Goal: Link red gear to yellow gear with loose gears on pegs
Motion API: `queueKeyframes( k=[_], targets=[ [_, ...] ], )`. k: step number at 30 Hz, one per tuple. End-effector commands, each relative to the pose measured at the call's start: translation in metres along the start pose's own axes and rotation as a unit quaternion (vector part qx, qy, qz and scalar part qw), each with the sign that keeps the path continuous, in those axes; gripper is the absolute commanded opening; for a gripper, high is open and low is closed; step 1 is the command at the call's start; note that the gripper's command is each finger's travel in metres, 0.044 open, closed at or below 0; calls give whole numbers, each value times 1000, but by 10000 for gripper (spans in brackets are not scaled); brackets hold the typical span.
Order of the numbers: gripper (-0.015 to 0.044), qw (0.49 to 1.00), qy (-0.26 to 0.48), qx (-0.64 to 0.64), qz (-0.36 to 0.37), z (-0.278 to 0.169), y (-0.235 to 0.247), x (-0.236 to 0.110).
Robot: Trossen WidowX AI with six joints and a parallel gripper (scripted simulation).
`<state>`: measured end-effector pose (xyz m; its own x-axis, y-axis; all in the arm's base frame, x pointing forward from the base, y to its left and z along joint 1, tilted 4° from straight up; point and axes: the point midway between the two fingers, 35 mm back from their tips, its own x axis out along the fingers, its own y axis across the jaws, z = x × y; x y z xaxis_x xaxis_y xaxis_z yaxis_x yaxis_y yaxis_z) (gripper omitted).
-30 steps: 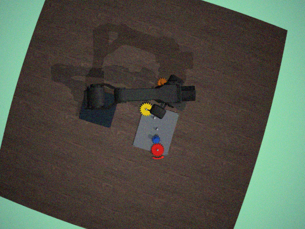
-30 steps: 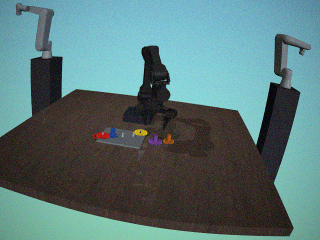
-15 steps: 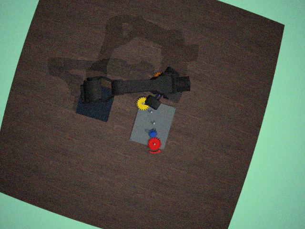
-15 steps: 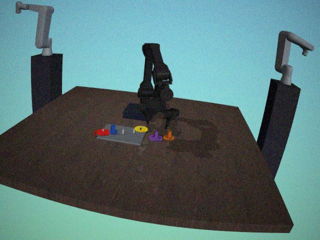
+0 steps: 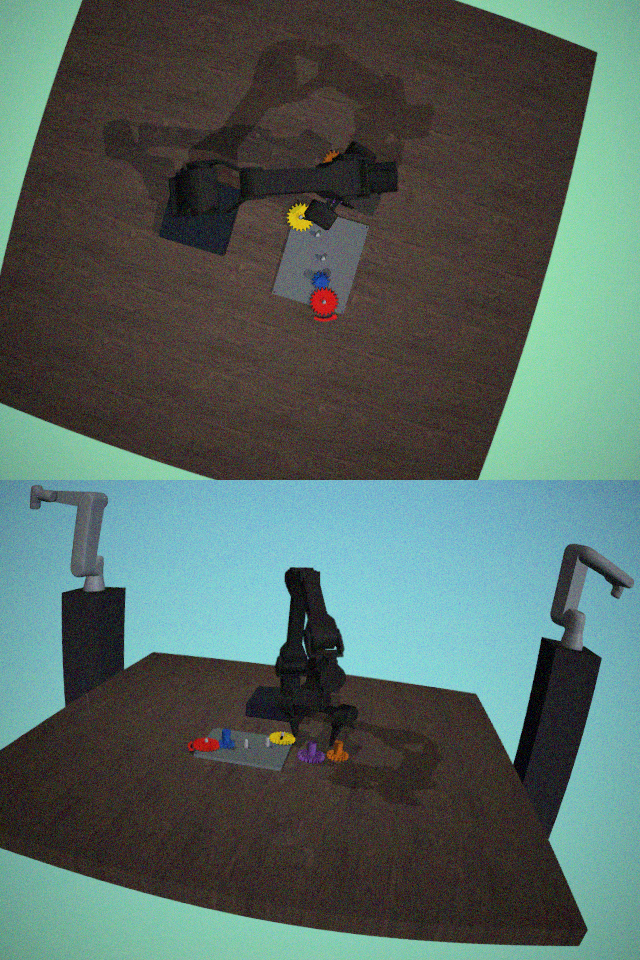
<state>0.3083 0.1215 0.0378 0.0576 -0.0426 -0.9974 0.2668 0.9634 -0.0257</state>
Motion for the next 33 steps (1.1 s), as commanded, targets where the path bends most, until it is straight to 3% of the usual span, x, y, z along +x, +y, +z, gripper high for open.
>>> queueKeyframes(
  k=[1,19,33],
  targets=[
    [440,1000,6,1,-5,-2,-2,11],
    [440,1000,6,1,-5,-3,-2,17],
    [72,1000,6,1,-5,-3,-2,17]
  ],
)
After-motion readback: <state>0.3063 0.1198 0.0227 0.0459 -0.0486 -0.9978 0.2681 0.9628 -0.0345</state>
